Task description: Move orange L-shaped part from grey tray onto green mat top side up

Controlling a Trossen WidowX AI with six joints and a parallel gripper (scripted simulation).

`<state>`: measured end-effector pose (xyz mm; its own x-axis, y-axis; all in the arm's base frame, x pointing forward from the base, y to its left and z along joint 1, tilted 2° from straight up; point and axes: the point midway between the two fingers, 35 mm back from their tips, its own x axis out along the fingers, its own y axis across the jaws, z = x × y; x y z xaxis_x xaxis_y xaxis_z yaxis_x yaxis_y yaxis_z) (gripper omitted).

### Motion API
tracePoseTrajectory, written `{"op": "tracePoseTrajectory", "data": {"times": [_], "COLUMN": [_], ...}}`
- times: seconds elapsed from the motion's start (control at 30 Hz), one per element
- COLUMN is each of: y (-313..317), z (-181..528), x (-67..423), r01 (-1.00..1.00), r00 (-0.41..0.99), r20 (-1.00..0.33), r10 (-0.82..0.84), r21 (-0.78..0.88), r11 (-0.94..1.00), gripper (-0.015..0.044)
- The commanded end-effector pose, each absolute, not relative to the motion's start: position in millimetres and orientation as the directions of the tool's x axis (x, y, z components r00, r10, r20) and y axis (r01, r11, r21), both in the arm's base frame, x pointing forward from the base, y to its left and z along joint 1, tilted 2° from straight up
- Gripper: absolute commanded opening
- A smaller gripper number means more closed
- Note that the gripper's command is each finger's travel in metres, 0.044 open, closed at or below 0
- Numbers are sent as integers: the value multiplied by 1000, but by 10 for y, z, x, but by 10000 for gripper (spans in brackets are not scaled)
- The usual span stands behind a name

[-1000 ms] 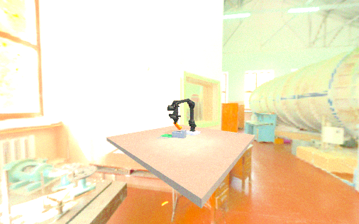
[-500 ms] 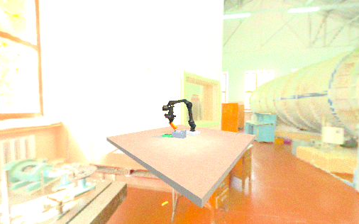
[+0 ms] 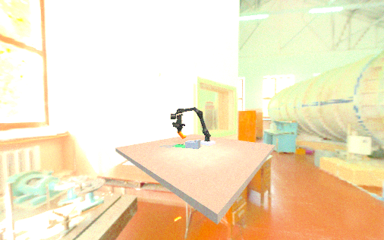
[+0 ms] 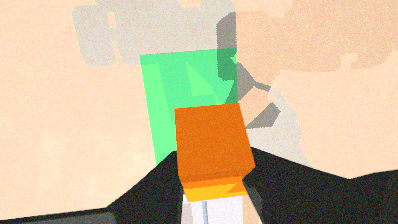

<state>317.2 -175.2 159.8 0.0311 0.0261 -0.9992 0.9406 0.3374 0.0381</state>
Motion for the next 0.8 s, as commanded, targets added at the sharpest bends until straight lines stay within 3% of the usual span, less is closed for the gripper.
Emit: {"op": "tracePoseTrajectory", "data": {"times": [0.0, 0.77], "y": [-1804, -1797], "z": [1591, 1256], "x": [3186, 3198], "r01": [939, 939], "r00": [27, 27], "r20": [-999, -999], "r10": [25, 25], "r21": [33, 34], "r11": [342, 342], "gripper": [0, 0]}}
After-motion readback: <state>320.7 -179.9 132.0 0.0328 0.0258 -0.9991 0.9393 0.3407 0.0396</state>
